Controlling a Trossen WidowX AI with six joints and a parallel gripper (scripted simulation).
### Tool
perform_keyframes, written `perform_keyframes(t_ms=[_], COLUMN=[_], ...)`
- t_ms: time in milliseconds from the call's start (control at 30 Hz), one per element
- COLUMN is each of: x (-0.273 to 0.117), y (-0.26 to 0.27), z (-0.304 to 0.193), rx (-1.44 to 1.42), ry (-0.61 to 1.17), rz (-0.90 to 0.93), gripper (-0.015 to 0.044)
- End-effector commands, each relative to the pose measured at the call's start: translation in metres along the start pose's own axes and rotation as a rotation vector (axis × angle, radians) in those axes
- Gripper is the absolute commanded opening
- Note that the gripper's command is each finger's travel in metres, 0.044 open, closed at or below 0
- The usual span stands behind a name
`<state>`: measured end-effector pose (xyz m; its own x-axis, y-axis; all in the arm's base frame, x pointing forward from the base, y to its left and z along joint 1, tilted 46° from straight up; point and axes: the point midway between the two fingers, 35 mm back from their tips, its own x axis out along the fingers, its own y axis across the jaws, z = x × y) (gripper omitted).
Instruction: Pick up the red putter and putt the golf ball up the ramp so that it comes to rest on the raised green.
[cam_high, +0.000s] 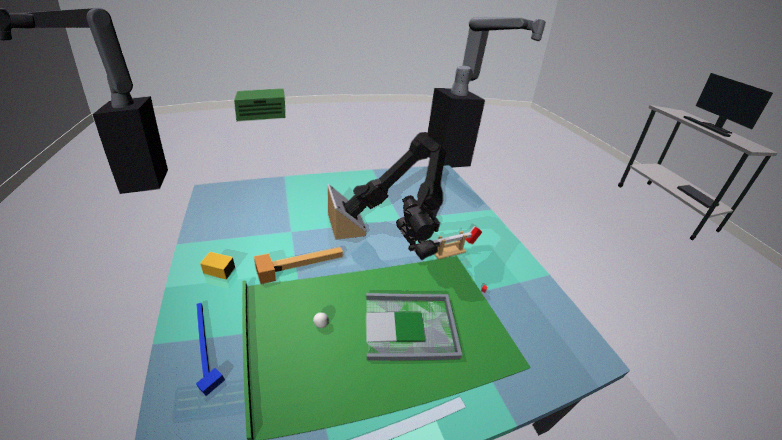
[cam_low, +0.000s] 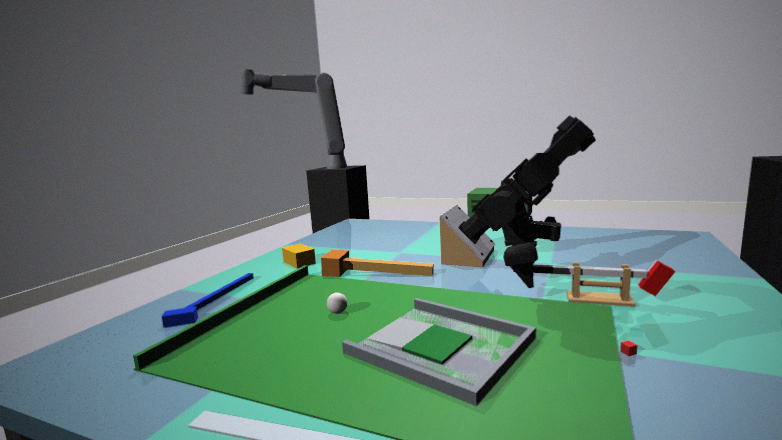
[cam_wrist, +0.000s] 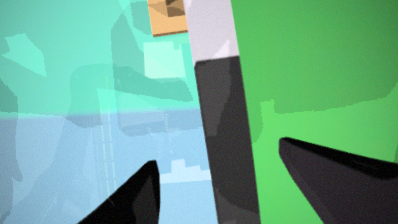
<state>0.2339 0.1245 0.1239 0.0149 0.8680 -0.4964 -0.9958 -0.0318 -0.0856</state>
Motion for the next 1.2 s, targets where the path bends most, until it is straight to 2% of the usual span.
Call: perform_keyframes(t_ms=[0, 233, 333, 567, 1167], x=[0.000, 0.000, 0.000, -0.008, -0.096], y=[0.000, 0.000, 0.000, -0.001, 0.002], z=[0.000, 0.000, 0.000, 0.001, 0.025], rx=[-0.001, -0.001, -0.001, 0.001, 0.027], ry=[0.000, 0.000, 0.000, 0.006, 0.034], rz=[0.001, 0.001, 0.001, -0.006, -0.065], gripper=[0.0204, 0.0020, 0.0000, 0.0000, 0.0000])
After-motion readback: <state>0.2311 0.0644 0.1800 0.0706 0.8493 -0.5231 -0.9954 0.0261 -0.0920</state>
